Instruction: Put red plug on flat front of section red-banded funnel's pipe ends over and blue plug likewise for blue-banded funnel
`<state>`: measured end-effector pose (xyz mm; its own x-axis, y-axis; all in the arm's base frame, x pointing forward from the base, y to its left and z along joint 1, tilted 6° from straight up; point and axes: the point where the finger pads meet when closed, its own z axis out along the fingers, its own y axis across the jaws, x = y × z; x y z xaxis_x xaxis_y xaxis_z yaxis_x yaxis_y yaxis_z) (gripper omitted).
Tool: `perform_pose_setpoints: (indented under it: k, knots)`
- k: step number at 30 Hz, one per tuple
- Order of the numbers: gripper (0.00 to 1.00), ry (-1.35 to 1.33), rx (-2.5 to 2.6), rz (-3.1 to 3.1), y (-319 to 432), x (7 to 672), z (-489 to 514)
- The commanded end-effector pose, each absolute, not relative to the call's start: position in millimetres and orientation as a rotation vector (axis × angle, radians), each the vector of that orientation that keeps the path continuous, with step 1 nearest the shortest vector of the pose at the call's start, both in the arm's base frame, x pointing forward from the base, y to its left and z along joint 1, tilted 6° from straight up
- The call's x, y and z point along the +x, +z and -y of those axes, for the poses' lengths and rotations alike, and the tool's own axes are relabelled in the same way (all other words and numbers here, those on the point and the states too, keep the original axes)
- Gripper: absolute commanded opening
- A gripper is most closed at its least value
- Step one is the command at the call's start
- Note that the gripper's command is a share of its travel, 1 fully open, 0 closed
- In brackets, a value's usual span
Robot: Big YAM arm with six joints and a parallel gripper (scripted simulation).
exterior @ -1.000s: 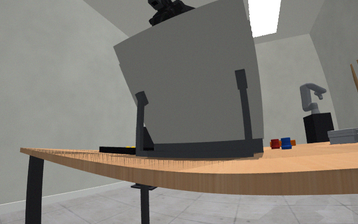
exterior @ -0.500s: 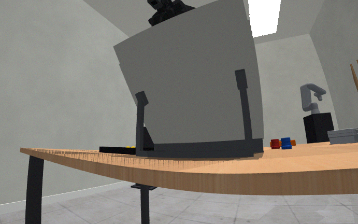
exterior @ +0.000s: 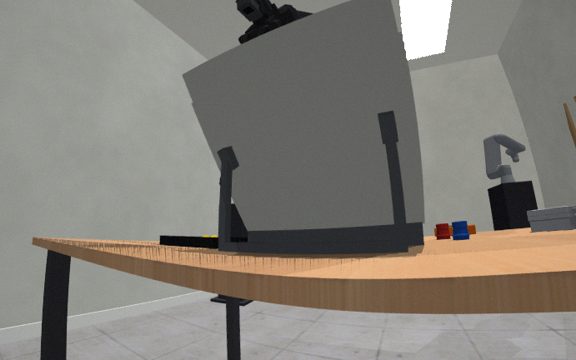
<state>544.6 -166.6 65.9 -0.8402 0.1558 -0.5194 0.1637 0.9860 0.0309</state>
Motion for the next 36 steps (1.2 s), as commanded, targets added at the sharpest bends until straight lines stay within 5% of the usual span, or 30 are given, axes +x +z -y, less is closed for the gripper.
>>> perform_pose_setpoints:
  k: [1,28,29,36]
  knots:
    - [0.00,-0.019,0.218,-2.574,61.4,550.3,167.0]
    - [0.00,-0.026,0.223,-2.560,52.8,549.8,165.7]
    - [0.59,-0.030,0.221,-2.550,65.7,549.3,168.3]
    - [0.59,-0.030,0.221,-2.550,65.7,549.3,168.3]
